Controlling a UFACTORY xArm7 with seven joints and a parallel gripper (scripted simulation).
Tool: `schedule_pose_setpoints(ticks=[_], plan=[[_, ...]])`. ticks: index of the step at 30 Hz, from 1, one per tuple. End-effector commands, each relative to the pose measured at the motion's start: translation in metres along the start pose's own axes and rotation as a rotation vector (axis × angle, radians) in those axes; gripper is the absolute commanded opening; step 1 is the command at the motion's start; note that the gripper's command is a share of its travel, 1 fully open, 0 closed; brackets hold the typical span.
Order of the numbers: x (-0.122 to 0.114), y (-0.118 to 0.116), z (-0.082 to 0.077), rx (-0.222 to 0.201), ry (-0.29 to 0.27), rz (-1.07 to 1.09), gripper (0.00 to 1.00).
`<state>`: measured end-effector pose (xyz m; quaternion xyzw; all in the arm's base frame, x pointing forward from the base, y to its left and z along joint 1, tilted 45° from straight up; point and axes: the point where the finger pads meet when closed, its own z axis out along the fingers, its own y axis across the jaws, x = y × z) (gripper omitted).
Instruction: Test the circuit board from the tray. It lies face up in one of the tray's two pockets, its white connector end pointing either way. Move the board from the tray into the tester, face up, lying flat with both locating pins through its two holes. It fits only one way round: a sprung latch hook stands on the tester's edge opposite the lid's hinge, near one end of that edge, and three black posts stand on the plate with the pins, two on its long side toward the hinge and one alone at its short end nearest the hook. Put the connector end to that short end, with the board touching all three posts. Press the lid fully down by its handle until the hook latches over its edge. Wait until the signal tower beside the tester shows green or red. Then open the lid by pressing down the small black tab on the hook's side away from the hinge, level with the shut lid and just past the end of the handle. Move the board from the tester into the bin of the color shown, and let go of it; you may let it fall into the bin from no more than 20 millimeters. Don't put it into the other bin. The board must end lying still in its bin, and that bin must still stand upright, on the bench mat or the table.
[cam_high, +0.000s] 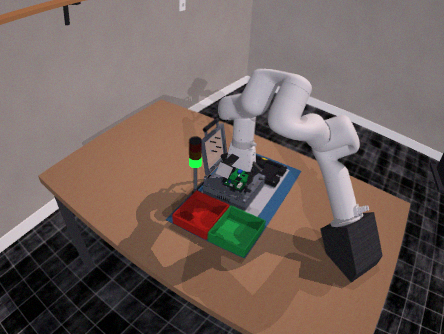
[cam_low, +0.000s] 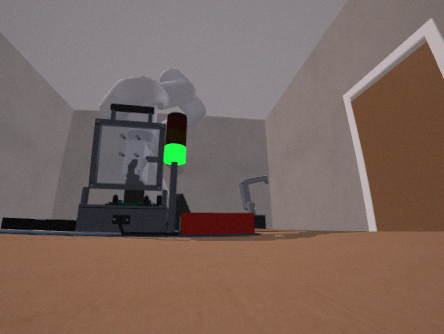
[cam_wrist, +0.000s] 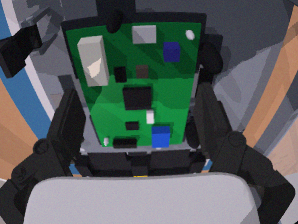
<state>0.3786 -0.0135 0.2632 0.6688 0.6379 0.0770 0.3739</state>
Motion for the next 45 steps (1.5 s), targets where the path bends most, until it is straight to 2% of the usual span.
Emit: schedule_pose_setpoints(ticks=[1, 11, 12, 25, 26, 39, 40, 45], plan=[[0.0000, 0.0008, -0.0007, -0.002, 0.001, 0.000, 0.95], [0.0000, 0.0008, -0.0007, -0.002, 0.001, 0.000, 0.95], [0.0000, 0.0008, -0.0007, -0.002, 0.001, 0.000, 0.89], [0.0000, 0.0008, -0.0007, -0.002, 0.001, 0.000, 0.89], [0.0000, 0.0008, -0.0007, -0.002, 0.001, 0.000, 0.85], [0.0000, 0.0008, -0.0007, -0.002, 0.001, 0.000, 0.85], [0.0000, 0.0008, -0.0007, -0.002, 0.001, 0.000, 0.81], [0.0000, 0.0008, -0.0007, -0.002, 0.001, 0.000, 0.81]])
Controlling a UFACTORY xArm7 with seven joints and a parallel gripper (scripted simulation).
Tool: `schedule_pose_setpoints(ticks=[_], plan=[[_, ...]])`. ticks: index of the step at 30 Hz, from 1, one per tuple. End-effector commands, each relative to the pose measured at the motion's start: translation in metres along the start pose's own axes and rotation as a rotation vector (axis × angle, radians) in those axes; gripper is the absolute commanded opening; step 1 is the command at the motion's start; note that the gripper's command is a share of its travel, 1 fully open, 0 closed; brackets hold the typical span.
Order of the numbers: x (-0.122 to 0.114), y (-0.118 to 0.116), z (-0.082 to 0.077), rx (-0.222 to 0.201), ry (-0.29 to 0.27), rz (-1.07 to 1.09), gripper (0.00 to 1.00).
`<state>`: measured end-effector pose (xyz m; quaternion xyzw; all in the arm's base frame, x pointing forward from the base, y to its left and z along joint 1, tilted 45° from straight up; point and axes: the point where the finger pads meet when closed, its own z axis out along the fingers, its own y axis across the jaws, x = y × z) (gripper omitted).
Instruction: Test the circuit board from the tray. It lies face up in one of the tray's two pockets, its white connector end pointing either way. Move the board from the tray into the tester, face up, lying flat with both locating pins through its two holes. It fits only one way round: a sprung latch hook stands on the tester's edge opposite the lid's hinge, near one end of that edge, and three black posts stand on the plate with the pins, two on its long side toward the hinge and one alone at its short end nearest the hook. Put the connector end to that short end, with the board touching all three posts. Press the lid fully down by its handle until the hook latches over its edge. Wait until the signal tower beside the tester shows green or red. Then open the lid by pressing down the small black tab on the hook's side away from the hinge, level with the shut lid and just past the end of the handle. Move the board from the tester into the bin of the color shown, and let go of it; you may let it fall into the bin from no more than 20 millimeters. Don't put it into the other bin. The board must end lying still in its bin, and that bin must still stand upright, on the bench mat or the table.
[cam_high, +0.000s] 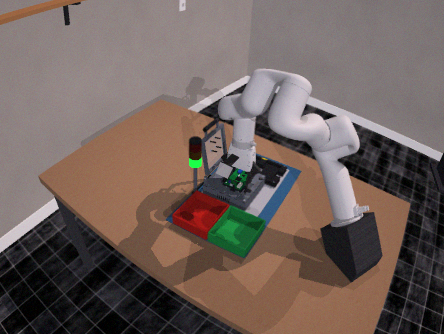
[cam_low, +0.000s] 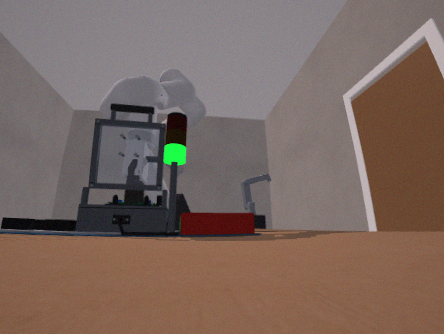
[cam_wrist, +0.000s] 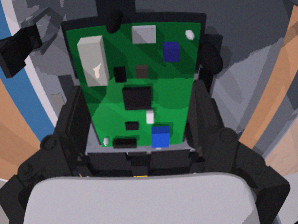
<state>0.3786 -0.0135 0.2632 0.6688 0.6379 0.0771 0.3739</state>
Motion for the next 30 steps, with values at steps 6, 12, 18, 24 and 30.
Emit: schedule_pose_setpoints(ticks=[6, 12, 18, 24, 30], plan=[[0.0000, 0.0006, -0.0006, -0.002, 0.000, 0.000, 0.81], [0.0000, 0.0006, -0.0006, -0.002, 0.000, 0.000, 0.79], [0.0000, 0.0006, -0.0006, -0.002, 0.000, 0.000, 0.79], [0.0000, 0.0006, -0.0006, -0.002, 0.000, 0.000, 0.79], [0.0000, 0.0006, -0.0006, -0.002, 0.000, 0.000, 0.79]])
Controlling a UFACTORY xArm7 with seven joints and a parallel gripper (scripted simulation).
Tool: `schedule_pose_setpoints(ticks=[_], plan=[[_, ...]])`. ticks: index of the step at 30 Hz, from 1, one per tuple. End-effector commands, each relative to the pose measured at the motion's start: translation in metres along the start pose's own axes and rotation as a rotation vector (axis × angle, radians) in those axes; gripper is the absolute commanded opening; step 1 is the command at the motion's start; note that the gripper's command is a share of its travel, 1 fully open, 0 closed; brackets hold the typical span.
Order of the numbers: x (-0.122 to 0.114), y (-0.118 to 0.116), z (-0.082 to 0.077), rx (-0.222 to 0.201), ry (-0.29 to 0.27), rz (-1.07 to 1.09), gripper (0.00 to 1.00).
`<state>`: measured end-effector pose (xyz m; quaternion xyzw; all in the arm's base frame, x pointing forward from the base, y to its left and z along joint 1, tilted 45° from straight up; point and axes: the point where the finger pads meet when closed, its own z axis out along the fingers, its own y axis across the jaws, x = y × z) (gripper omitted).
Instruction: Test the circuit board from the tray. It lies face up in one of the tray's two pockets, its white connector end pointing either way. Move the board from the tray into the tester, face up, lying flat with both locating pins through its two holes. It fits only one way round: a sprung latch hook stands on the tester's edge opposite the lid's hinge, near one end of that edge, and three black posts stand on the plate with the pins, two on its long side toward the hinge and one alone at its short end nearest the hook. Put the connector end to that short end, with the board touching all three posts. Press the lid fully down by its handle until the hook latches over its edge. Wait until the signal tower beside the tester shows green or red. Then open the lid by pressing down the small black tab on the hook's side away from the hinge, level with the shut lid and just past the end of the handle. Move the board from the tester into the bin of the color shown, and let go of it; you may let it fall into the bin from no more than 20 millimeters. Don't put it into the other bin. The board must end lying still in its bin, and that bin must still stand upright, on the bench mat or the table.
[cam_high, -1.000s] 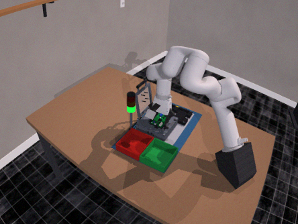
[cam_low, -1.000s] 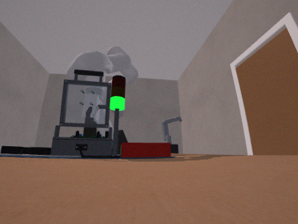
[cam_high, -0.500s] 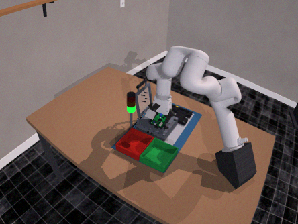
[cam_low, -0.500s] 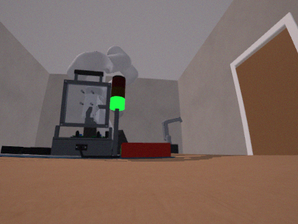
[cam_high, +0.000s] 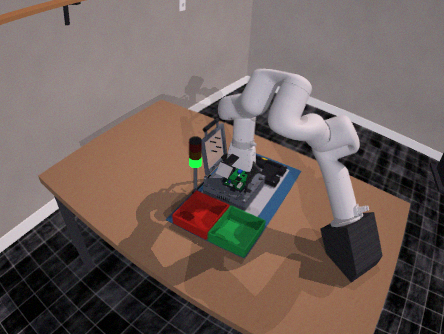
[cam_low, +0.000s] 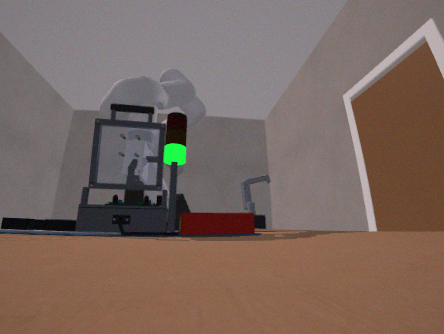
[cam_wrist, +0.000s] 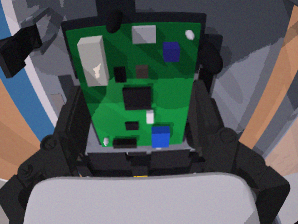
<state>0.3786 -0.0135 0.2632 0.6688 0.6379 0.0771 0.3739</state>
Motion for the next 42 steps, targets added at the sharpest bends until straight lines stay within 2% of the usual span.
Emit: schedule_pose_setpoints(ticks=[1, 42], plan=[[0.0000, 0.0007, -0.0007, -0.002, 0.000, 0.000, 0.79], [0.0000, 0.0006, -0.0077, -0.002, 0.000, 0.000, 0.79]])
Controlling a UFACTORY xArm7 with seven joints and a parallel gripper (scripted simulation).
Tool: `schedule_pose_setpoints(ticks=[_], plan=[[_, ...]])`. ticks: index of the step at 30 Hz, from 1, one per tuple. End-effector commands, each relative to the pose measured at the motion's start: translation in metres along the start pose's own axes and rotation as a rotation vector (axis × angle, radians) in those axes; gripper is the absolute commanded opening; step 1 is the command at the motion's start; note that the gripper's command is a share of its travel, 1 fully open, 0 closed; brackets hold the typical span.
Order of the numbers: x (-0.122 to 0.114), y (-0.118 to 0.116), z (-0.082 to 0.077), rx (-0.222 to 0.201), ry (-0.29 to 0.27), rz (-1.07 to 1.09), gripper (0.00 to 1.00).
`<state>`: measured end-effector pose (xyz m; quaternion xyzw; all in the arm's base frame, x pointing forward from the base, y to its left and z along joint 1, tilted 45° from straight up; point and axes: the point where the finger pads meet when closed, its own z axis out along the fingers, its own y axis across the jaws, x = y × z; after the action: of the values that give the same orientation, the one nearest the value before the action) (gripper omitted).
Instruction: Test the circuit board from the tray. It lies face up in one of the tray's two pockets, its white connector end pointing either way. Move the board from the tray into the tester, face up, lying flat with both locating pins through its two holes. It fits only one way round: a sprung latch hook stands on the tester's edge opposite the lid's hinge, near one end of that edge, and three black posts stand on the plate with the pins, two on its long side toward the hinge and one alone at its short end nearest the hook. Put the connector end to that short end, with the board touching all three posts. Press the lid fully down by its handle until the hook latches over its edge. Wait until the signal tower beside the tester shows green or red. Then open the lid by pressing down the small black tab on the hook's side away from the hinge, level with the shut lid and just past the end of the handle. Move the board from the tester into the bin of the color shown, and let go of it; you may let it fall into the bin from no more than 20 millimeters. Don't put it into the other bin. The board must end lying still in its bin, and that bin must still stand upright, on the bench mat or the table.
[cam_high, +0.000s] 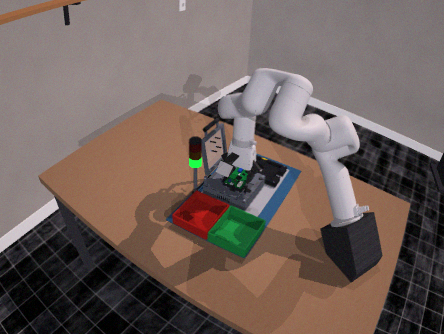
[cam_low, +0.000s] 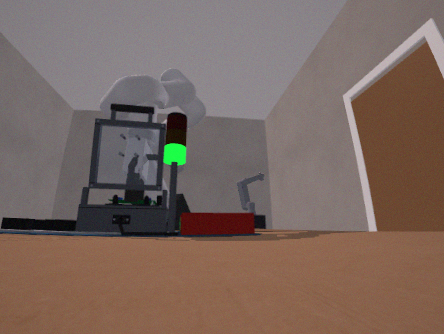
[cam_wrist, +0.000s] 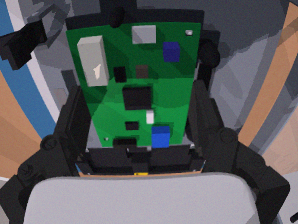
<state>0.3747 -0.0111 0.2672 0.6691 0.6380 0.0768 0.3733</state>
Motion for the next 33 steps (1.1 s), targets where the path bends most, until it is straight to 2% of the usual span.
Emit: schedule_pose_setpoints(ticks=[1, 33], plan=[[0.0000, 0.0012, -0.0016, -0.003, 0.000, 0.000, 0.79], [0.0000, 0.0012, -0.0086, -0.003, 0.000, 0.000, 0.79]])
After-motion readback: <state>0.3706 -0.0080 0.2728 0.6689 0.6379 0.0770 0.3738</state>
